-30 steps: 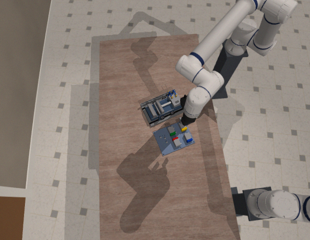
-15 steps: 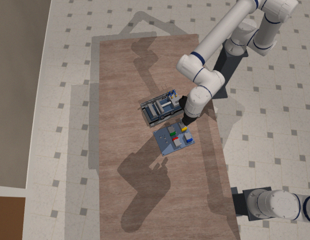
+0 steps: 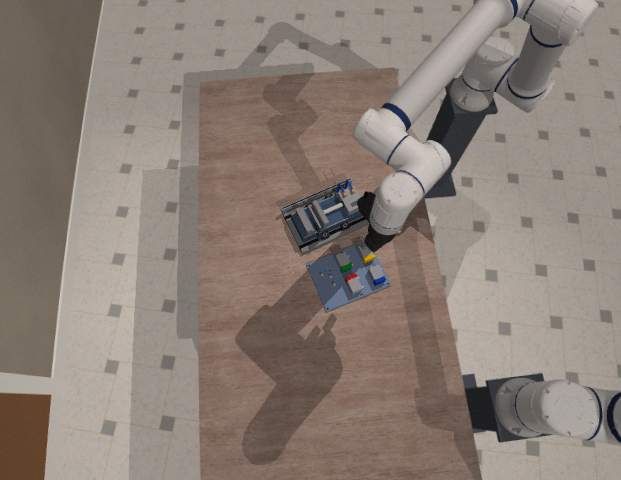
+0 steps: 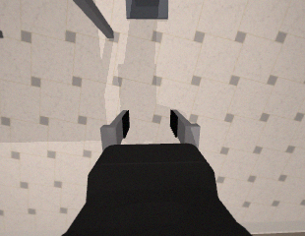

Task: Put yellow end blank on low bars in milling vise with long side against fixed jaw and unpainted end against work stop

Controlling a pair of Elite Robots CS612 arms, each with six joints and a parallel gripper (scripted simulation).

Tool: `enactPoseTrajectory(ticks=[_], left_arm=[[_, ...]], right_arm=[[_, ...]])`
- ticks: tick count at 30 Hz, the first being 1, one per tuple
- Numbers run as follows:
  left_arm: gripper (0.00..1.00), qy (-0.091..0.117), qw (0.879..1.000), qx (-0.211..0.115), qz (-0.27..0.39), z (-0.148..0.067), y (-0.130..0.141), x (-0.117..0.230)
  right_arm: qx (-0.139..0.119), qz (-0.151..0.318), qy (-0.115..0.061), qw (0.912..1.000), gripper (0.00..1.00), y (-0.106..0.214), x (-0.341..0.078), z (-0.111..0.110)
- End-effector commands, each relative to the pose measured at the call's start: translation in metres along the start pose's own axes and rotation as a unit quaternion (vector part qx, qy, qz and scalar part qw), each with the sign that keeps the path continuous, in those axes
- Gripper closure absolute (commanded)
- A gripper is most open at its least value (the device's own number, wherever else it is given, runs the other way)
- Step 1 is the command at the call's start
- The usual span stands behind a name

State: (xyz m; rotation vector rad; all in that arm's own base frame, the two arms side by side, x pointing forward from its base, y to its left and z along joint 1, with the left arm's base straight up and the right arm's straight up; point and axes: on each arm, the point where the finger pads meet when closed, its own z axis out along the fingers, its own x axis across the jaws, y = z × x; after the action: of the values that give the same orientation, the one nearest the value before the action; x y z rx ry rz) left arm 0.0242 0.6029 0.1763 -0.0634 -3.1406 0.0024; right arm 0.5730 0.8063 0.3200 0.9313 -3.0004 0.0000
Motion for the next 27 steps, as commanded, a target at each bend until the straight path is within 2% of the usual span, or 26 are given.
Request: enactPoseTrajectory(ticks=[1,16,27], left_arm=[[0.00,0.000,1.000,-0.001,0.000,-0.0007,0.0005,-0.0001],[0.00,0.000,1.000,-0.001,0.000,-0.0007,0.0005,-0.0001],[0.00,0.000,1.000,-0.001,0.000,-0.0007,0.0005,-0.0001]], right_arm=[[0.000,-0.002,-0.001,1.0000,0.00,0.0001,-0.0003,-0.0015],[0.000,0.114,-0.001,0.9934,0.00,0.0001,-0.0003,-0.0015],[0.000,0.119,-0.001,0.9928,0.00,0.0001,-0.0003,-0.0015]])
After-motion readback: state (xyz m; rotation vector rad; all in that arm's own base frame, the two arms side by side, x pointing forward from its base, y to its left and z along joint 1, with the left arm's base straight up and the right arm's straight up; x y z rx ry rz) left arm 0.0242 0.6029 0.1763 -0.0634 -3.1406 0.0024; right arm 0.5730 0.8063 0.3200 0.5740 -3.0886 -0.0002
